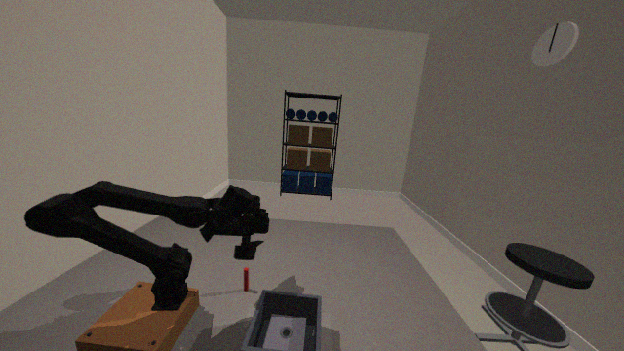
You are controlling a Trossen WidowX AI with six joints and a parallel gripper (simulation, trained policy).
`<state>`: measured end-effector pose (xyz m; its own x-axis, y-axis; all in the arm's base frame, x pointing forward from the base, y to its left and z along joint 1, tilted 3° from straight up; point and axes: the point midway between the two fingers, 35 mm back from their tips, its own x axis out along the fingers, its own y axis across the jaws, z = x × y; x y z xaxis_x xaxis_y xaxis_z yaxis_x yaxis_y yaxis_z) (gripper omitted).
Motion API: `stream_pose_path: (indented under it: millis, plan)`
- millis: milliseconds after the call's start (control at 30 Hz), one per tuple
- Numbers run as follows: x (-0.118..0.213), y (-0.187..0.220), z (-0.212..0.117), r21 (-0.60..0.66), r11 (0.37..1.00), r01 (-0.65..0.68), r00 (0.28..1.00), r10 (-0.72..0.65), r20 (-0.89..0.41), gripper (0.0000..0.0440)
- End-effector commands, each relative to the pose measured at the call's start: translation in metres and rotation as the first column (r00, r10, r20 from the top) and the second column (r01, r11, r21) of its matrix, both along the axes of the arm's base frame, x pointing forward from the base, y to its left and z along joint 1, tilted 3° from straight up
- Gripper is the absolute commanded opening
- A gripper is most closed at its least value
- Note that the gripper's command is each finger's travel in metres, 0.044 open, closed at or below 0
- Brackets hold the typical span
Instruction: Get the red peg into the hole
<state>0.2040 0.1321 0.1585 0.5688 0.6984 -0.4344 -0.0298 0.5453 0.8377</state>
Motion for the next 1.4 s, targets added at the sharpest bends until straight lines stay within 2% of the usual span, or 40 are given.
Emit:
stream_pose_path:
  millis: [0,167,367,733,1067,1367]
  plan:
    - [0.002,-0.002,0.0,-0.014,1.0,0.02,1.0,-0.02,-0.017,0.041]
    - [0.005,-0.01,-0.001,-0.099,0.989,0.106,0.985,-0.118,-0.129,0.044]
    - [-0.002,-0.018,-0.008,-0.231,0.96,0.157,0.941,-0.216,-0.26,0.044]
    - [-0.016,-0.036,-0.034,-0.464,0.86,0.212,0.79,-0.431,-0.436,0.044]
    - [-0.022,-0.048,-0.073,-0.617,0.747,0.249,0.615,-0.614,-0.495,0.044]
    - [-0.021,-0.048,-0.11,-0.664,0.688,0.293,0.531,-0.695,-0.485,0.044]
